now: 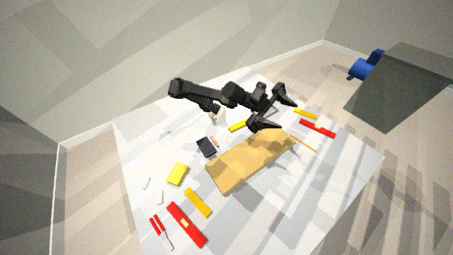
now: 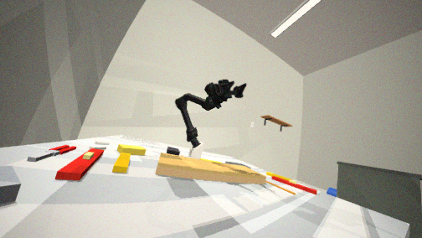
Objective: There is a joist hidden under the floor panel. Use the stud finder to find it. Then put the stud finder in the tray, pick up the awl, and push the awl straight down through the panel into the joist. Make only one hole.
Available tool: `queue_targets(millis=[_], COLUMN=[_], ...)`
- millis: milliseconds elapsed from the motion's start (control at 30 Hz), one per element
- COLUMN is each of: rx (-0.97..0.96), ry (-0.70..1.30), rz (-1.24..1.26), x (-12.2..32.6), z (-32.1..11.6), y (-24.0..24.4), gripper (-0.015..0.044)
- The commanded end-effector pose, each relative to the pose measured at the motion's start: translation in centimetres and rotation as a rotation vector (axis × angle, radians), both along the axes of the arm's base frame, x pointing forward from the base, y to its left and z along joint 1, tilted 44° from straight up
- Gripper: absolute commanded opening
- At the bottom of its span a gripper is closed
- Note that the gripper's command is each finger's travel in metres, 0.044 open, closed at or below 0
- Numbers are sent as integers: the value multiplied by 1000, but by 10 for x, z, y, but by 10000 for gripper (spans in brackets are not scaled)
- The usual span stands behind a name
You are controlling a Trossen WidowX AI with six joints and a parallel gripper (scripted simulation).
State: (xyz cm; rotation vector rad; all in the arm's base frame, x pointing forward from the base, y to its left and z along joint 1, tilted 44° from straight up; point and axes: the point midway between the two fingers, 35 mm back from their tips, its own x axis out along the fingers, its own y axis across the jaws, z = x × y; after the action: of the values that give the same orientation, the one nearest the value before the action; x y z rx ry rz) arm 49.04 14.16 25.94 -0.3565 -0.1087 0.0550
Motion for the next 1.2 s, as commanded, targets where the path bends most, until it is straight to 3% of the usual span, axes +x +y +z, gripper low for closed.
queue_targets(millis=[0, 200, 367, 767, 1167], rx=[-1, -22, -41, -90, -173], ry=[9, 294, 554, 1030, 1480], rz=[-6, -197, -391, -767, -1091], x=[0, -5, -36, -154, -304], z=[-1, -45, -81, -121, -109], y=[-2, -71, -135, -236, -285], gripper=[426, 440, 440, 440, 440])
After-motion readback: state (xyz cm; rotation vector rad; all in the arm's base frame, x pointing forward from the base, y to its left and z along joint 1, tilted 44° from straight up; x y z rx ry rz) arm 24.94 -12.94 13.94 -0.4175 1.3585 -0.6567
